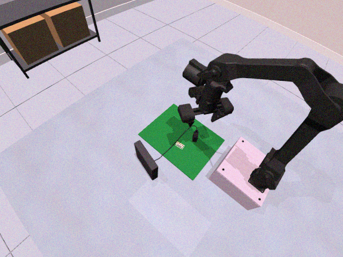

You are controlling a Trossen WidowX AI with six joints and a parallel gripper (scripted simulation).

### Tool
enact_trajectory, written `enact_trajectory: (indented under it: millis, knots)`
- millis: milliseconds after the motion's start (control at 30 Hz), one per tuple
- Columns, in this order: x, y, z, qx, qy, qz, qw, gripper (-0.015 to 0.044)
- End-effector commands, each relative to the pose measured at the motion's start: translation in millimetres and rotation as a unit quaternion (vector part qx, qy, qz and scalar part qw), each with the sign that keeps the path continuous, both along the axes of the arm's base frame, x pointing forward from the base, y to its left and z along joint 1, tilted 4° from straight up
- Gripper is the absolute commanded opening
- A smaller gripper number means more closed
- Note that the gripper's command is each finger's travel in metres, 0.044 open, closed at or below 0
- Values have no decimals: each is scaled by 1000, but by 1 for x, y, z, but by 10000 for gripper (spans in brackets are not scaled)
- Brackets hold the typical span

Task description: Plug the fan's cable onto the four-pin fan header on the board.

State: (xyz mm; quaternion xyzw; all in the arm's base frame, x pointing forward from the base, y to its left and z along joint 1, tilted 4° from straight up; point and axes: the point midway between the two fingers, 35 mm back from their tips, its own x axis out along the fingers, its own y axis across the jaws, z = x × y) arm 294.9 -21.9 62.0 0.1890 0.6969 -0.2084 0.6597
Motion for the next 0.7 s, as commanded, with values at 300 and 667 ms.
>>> enact_trajectory:
  millis: [300, 667]
  knots:
    - [0, 1, 27, -22, -14, -215, 976, 440]
    - [-1, -2, -54, -23, -14, -215, 976, 440]
